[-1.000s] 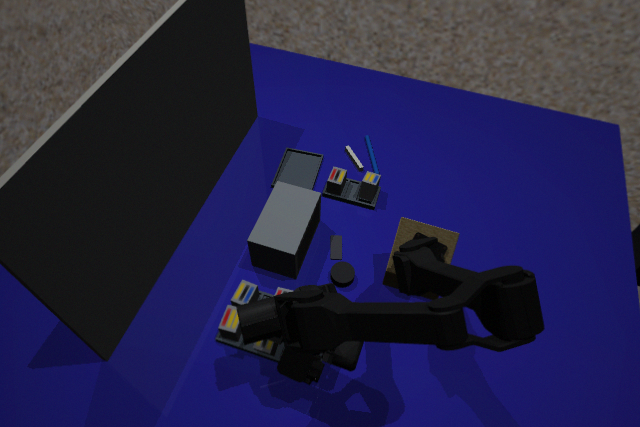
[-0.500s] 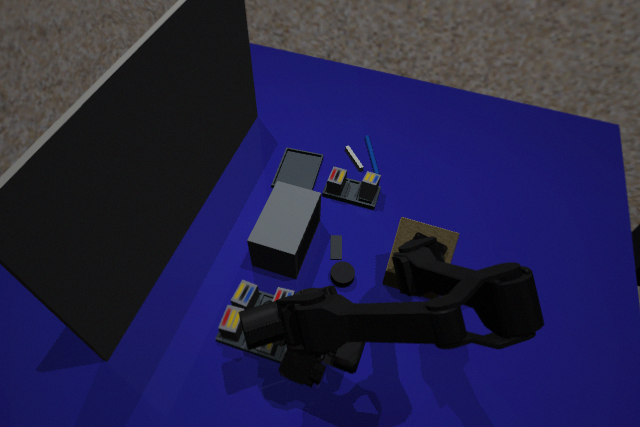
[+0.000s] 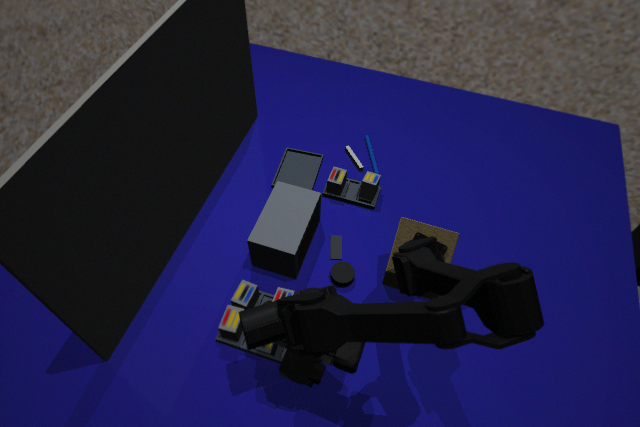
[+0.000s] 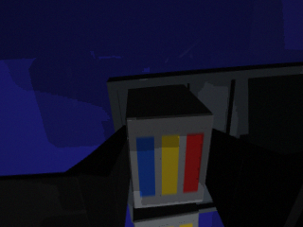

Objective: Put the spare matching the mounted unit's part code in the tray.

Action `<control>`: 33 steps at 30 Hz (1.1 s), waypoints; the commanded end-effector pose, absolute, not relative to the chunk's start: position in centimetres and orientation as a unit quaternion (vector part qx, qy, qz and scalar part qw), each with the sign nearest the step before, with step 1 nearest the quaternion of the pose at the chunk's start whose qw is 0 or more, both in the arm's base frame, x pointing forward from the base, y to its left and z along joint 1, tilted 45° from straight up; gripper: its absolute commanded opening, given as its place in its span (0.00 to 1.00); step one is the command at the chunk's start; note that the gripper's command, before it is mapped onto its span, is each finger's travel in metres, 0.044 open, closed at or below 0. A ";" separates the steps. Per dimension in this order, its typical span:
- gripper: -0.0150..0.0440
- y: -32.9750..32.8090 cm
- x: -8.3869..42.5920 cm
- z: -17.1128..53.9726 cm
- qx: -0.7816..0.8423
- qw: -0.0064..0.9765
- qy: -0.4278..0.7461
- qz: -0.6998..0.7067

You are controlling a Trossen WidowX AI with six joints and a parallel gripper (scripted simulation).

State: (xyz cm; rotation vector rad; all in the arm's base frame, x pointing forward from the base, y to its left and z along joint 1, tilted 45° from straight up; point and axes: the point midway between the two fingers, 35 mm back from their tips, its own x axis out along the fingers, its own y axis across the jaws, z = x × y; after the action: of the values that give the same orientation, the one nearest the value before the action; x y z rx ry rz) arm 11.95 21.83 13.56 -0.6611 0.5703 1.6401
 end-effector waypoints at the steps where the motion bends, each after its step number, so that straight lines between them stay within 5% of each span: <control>1: 0.25 21.8 11.9 13.6 -0.285 0.599 0.246 0.707; 33: 0.25 16.2 13.0 19.0 -0.287 0.599 0.250 0.705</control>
State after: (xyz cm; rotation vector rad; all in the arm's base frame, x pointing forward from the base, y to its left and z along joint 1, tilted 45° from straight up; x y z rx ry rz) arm 13.07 16.47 18.58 -0.6685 0.5853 1.6312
